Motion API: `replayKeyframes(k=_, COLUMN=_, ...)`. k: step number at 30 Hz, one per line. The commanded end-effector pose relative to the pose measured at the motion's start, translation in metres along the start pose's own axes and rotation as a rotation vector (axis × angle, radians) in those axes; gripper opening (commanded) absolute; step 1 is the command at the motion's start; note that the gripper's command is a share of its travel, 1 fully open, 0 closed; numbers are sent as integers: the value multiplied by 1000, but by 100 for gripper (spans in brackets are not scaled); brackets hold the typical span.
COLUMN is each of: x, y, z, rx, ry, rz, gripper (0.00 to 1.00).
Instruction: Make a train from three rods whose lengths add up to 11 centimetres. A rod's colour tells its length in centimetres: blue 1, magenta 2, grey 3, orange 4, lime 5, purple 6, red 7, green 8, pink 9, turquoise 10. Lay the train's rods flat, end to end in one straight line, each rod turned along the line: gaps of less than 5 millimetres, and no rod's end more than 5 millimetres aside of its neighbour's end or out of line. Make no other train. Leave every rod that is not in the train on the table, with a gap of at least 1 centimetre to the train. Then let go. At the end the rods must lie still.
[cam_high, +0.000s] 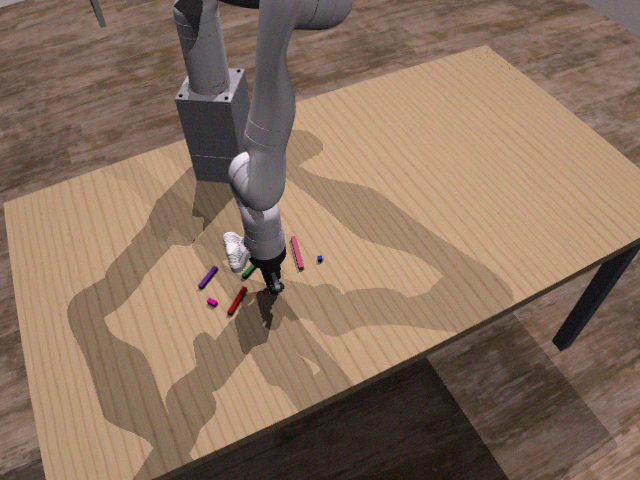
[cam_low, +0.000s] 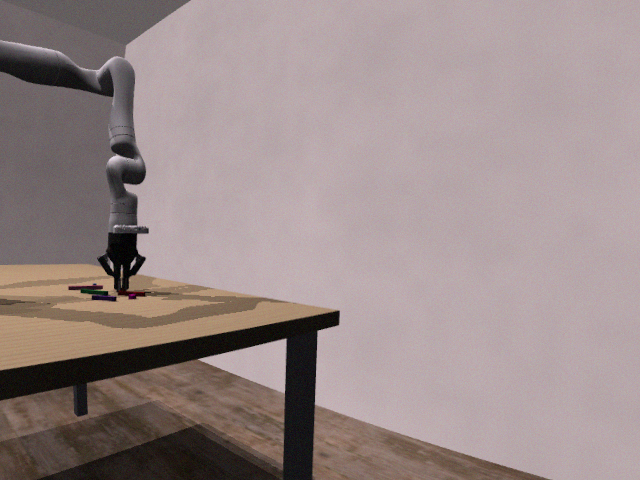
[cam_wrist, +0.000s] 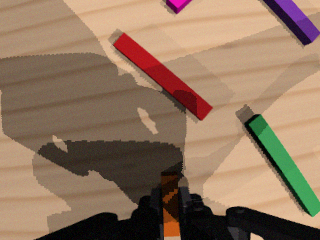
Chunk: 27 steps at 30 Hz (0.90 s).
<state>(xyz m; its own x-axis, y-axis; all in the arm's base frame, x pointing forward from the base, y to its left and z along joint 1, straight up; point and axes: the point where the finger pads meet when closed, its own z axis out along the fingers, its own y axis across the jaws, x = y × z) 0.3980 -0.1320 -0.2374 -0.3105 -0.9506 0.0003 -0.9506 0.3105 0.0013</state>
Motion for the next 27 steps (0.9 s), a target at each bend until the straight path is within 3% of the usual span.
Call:
replayKeyframes(k=1, x=0, y=-1, z=-1, rx=2, ry=0, rz=0, gripper=5)
replayKeyframes(k=16, x=0, y=-1, z=-2, rx=2, ry=0, rz=0, gripper=5)
replayKeyframes(k=22, x=0, y=-1, z=-16, rx=2, ry=0, rz=0, gripper=5)
replayKeyframes(k=27, x=0, y=-1, z=-51, rx=2, ry=0, rz=0, gripper=5)
